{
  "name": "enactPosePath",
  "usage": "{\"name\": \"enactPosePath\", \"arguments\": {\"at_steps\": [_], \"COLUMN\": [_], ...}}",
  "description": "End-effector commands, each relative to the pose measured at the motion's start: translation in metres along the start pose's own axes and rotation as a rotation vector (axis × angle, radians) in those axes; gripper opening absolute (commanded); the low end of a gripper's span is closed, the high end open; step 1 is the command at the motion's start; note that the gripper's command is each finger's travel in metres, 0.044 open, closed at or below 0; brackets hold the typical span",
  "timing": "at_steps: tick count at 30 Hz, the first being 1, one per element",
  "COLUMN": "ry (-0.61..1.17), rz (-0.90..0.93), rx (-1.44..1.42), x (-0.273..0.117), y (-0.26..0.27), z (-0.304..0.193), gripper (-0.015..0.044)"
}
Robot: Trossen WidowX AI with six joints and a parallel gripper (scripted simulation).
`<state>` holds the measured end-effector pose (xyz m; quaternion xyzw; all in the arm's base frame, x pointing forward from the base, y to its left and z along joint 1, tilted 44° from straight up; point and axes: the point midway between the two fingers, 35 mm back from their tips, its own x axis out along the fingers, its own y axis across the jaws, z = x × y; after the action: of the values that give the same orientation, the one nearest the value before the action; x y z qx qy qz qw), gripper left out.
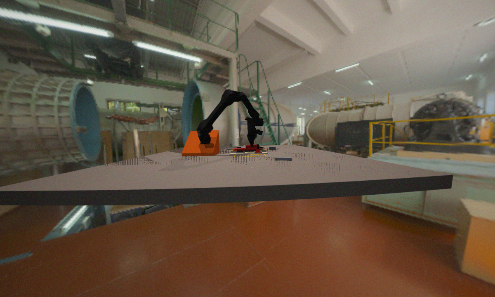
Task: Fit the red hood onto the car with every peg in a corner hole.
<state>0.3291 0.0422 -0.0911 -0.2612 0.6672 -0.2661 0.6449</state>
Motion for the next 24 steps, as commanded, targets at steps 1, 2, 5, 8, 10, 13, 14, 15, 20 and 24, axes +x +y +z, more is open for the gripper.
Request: {"name": "enactPosePath", "arguments": {"at_steps": [1,2,5,8,10,13,14,15,20,24], "ry": [-0.001,0.0,0.006,0.008,0.008,0.008,0.008,0.008,0.008,0.008], "rz": [0.006,0.006,0.005,0.005,0.005,0.005,0.005,0.005,0.005,0.005], "rx": [0.005,0.005,0.005,0.005,0.005,0.005,0.005,0.005,0.005,0.005], "x": [-0.018,-0.027,-0.062,-0.072,-0.072,-0.072,-0.072,-0.072,-0.072,-0.072], "y": [0.002,0.002,0.001,0.001,0.001,0.001,0.001,0.001,0.001,0.001], "z": [0.003,0.003,0.003,0.002,0.002,0.002,0.002,0.002,0.002,0.002], "gripper": [0.044,0.044,0.044,0.044,0.044,0.044,0.044,0.044,0.044,0.044]}}
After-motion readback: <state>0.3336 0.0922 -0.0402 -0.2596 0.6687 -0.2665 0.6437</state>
